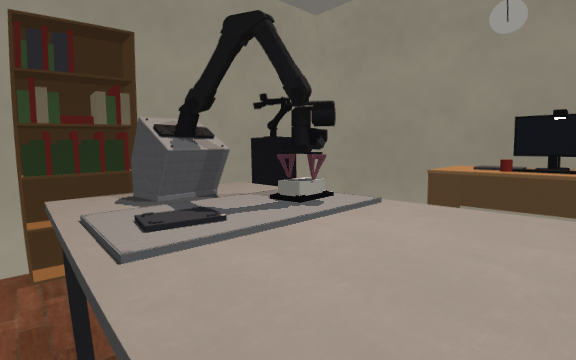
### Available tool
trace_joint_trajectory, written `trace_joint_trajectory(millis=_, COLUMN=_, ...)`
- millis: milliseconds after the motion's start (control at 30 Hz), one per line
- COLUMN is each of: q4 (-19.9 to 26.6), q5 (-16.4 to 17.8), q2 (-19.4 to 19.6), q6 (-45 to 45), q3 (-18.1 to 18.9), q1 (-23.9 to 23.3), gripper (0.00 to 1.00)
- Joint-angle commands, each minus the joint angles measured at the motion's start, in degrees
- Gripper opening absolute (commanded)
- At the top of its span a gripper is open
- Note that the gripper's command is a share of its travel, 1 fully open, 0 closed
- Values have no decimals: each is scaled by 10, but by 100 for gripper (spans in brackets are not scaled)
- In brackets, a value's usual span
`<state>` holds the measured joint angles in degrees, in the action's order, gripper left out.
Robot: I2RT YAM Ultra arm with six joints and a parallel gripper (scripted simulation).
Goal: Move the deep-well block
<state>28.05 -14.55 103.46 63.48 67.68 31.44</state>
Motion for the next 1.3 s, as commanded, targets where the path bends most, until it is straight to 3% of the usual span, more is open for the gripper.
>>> trace_joint_trajectory(millis=0, q4=-13, q5=7, q2=1, q6=5, q3=1, q1=0, gripper=100)
trace_joint_trajectory(millis=933, q4=-81, q5=14, q2=68, q6=18, q3=4, q1=-15, gripper=100)
trace_joint_trajectory(millis=1267, q4=-82, q5=14, q2=70, q6=18, q3=4, q1=-15, gripper=100)
